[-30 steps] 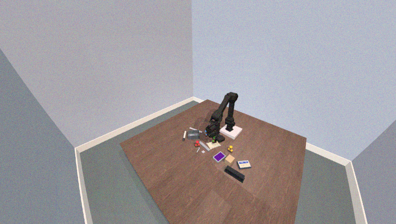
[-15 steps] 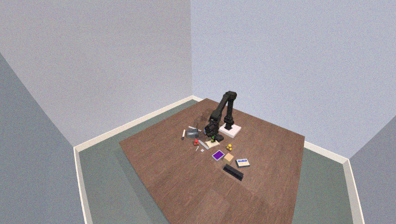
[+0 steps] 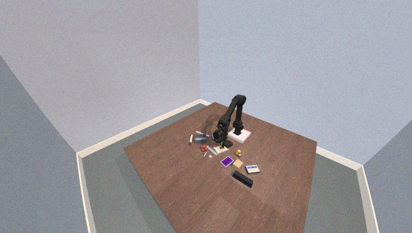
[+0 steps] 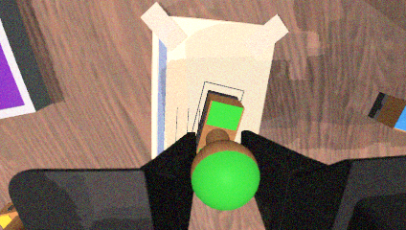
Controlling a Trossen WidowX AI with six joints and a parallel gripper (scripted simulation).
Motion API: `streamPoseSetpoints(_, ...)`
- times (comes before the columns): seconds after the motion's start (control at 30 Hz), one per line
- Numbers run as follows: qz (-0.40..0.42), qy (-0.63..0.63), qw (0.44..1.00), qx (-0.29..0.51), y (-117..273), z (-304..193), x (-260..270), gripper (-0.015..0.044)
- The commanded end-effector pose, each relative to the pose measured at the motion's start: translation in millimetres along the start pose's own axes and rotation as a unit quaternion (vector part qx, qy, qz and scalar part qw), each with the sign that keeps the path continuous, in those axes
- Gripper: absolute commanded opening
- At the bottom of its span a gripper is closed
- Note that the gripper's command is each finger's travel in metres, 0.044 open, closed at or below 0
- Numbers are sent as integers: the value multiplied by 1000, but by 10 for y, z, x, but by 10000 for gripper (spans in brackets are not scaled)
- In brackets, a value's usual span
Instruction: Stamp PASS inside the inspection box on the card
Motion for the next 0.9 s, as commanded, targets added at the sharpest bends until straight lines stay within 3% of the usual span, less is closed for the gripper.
streamPoseSetpoints(0.0, -1, 2, 1000, -1, -12, 2, -3, 0)
streamPoseSetpoints(0.87, -1, 2, 1000, -1, -44, 1, -2, 0)
Point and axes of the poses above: the point midway between the two fingers, 35 mm back from their tips, its own y axis back along the fingers, its own x axis across the jaws, z = x × y, the point moved 7 cm from there along y, back along the fingers
